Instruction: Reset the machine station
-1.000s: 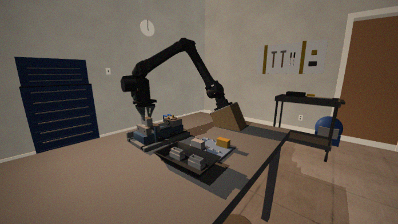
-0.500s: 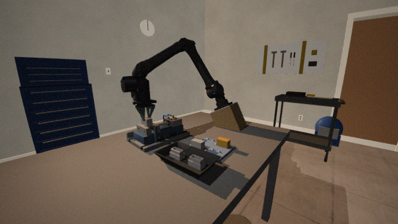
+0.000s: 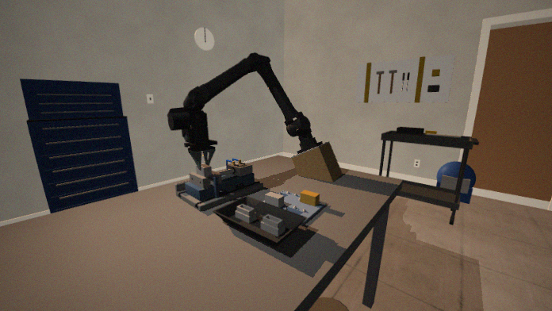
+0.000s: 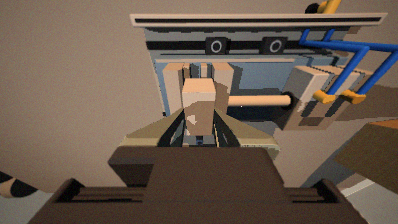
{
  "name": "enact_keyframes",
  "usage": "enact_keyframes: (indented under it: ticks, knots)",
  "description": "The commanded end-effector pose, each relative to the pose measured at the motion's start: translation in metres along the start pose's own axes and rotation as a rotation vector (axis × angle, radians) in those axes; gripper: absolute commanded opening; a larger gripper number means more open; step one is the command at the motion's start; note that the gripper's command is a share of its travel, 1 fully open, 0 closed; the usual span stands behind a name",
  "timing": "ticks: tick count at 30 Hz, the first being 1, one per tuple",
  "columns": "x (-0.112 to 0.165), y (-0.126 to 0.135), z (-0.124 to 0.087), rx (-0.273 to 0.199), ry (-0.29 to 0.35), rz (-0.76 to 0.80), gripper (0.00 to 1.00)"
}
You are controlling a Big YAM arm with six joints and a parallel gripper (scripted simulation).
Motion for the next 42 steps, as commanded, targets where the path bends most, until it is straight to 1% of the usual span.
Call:
enact_keyframes:
  ticks: [1, 5, 24, 42]
  knots:
    - [-0.009, 0.012, -0.012, -0.041, 0.006, 0.02, 0.0]
    - [-0.008, 0.013, -0.012, -0.043, 0.006, 0.019, 0.0]
    - [-0.007, 0.008, -0.002, -0.022, 0.003, 0.015, 0.0]
    - [-0.006, 0.008, -0.002, -0.022, 0.004, 0.011, 0.0]
Point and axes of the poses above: the point where the finger pads meet when closed, its own z axis out along the fingers, its own y axis across the jaws, x = y × z, the point moved 1 cm from there along -z, back along the fingers, and after that the axes turned 12 degrees about z, right-handed, at the moved point
